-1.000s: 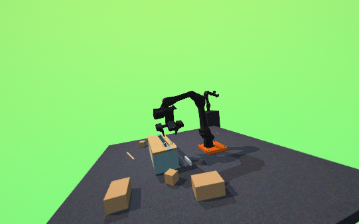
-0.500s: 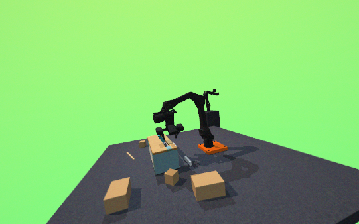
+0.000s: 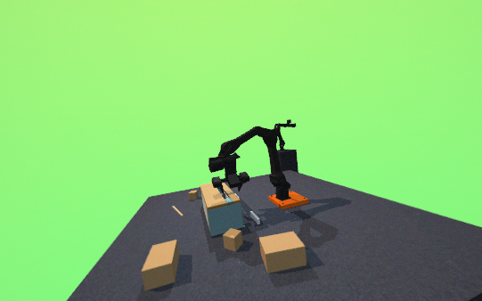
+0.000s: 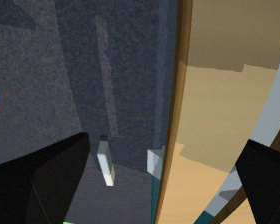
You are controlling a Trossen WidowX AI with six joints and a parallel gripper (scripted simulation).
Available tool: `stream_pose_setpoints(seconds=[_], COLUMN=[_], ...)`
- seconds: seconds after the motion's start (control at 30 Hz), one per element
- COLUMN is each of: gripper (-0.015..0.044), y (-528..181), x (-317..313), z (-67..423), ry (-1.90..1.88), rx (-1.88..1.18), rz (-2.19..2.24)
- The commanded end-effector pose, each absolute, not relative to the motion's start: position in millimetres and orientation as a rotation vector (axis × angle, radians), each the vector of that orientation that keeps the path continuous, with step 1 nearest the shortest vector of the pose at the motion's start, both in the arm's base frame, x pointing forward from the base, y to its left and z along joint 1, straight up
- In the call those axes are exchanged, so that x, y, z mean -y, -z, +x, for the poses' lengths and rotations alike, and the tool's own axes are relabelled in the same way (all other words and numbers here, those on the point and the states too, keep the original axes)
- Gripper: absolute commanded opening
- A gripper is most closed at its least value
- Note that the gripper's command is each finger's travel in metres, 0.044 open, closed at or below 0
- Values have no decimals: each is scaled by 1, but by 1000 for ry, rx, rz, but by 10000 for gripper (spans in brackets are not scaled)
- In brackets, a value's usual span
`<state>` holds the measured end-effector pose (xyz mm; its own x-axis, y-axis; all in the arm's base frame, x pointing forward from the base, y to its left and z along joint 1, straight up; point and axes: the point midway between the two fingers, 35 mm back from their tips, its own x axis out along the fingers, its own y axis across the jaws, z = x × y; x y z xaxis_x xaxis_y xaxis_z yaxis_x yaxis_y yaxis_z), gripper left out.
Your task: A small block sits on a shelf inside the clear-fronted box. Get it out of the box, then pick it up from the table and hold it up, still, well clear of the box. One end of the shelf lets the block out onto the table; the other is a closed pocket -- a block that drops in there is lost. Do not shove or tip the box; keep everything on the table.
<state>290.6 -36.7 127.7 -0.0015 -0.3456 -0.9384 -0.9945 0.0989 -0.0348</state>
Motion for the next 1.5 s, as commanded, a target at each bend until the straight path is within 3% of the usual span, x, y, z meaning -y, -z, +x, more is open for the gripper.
stream_pose_setpoints(seconds=[0.0, 0.97, 1.47], gripper=[400, 400, 400], y=[-120, -106, -106], x=[36, 70, 59], z=[290, 287, 287], ry=[-941, -931, -932], rx=[-1496, -1499, -1498], rz=[-1386, -1392, -1391])
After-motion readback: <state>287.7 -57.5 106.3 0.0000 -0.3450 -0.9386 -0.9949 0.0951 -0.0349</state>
